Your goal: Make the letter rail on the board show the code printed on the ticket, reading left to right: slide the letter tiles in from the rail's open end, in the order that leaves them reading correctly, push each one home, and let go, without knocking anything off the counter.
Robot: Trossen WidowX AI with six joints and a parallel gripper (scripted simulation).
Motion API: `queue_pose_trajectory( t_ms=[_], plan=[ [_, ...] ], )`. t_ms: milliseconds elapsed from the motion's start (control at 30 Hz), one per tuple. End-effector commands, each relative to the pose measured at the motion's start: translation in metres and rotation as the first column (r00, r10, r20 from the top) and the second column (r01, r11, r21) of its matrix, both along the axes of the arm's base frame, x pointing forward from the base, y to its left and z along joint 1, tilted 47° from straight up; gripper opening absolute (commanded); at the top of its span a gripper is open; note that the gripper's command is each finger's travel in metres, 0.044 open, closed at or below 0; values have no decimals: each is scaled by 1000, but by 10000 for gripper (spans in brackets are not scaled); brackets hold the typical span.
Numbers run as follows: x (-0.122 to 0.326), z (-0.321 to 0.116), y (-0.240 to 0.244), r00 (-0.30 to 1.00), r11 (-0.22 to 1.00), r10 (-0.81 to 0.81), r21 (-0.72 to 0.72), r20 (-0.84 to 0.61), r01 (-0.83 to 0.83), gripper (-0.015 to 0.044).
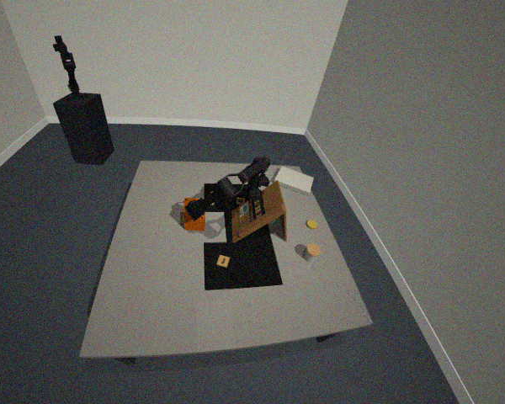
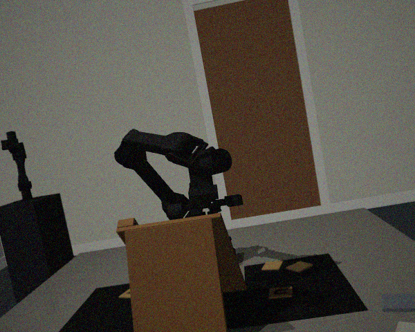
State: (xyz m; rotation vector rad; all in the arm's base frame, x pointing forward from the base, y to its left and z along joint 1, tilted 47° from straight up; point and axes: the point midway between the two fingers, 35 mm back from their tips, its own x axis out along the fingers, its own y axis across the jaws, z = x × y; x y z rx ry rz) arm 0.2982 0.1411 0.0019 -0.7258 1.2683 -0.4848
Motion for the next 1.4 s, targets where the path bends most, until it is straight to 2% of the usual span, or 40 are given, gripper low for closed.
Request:
queue_pose_trajectory(
  t_ms=[0, 1367],
  plan=[
    [2, 0, 0, 1000, 1000, -9, 6, 3, 9, 0],
    [22, -8, -6, 1000, 1000, -9, 5, 5, 9, 0]
  ],
)
